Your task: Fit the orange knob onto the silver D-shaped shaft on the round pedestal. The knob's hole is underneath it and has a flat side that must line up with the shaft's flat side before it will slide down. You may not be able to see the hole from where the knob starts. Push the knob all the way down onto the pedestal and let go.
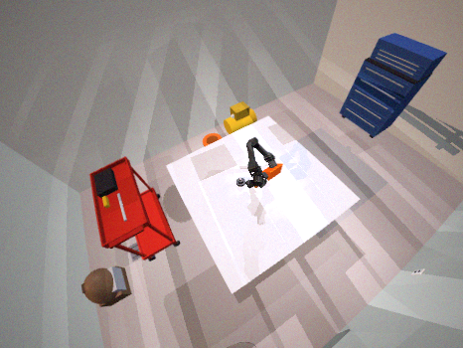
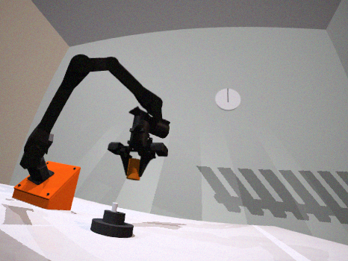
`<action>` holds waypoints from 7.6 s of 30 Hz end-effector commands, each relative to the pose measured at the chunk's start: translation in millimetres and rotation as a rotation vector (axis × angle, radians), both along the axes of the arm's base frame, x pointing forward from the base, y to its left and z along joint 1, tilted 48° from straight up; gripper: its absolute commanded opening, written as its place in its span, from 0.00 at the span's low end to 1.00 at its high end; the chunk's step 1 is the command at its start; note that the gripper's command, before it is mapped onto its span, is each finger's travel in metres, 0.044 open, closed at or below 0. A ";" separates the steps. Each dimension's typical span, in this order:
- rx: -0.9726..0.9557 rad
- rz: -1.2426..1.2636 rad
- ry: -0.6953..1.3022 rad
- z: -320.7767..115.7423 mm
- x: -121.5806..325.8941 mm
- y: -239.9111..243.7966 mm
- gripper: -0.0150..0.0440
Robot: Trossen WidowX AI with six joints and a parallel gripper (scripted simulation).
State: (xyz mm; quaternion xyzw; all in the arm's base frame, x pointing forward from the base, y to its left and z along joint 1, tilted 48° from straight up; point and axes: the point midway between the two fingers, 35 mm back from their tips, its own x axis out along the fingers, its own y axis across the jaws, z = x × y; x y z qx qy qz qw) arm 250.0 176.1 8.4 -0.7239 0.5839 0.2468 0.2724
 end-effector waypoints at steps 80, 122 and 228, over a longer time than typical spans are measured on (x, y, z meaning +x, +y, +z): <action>-0.001 -0.034 0.037 -52.2 19.4 -45.4 1.00; -0.003 -0.036 0.033 -93.6 28.4 -90.4 0.91; 0.015 -0.029 0.039 61.5 61.8 -82.1 0.25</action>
